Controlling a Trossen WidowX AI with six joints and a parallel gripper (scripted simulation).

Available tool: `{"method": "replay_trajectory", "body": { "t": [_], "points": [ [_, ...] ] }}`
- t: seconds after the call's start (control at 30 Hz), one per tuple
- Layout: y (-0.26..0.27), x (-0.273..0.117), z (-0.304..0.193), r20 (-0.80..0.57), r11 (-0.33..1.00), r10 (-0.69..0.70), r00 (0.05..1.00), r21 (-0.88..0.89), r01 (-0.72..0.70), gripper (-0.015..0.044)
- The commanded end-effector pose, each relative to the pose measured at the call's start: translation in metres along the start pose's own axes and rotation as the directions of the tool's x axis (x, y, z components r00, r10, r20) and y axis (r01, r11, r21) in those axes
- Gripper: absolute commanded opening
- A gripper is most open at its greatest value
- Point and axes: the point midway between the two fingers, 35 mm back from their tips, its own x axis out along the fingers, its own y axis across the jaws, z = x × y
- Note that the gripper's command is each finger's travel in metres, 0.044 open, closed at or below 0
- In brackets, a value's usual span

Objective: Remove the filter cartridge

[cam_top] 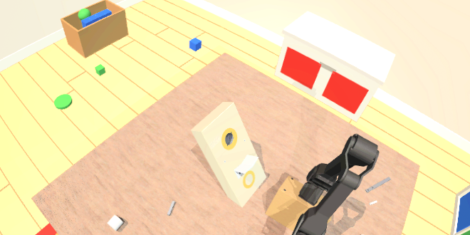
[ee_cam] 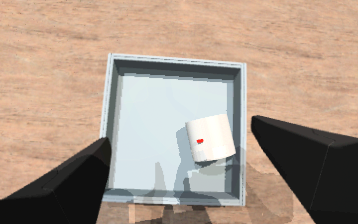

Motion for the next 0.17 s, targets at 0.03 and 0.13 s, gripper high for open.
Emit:
{"method": "replay_trajectory", "body": {
  "t": [0.03, 0.13],
  "points": [
    [0.0000, -0.0001, 0.0001, 0.000, 1.000, 0.000, 1.000, 0.001, 0.000, 0.0440],
    [0.0000, -0.0001, 0.0001, 0.000, 1.000, 0.000, 1.000, 0.001, 0.000, 0.0440]
  ]
}}
